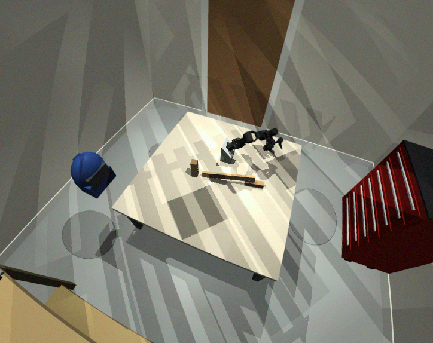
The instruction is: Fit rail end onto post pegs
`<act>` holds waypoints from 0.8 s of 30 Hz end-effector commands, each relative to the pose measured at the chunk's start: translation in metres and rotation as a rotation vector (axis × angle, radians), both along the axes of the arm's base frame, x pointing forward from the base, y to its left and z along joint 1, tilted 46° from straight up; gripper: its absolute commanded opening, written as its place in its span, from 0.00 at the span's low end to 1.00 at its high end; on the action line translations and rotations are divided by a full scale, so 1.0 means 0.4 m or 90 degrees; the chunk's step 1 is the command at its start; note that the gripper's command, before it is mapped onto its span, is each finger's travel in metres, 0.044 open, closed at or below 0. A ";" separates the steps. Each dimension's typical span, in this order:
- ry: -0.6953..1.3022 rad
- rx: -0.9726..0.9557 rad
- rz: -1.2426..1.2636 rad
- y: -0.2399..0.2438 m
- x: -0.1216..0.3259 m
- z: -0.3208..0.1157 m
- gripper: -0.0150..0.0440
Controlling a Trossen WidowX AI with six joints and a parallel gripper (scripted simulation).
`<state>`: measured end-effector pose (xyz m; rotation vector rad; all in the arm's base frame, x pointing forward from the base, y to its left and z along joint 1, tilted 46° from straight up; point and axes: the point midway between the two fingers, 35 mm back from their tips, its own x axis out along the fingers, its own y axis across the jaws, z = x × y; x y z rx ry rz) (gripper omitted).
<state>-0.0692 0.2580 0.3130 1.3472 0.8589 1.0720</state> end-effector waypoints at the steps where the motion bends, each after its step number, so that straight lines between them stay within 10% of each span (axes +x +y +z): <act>1: -0.002 -0.001 -0.001 0.001 0.001 0.000 0.98; 24: -0.401 -0.279 -0.261 0.137 0.366 -0.003 1.00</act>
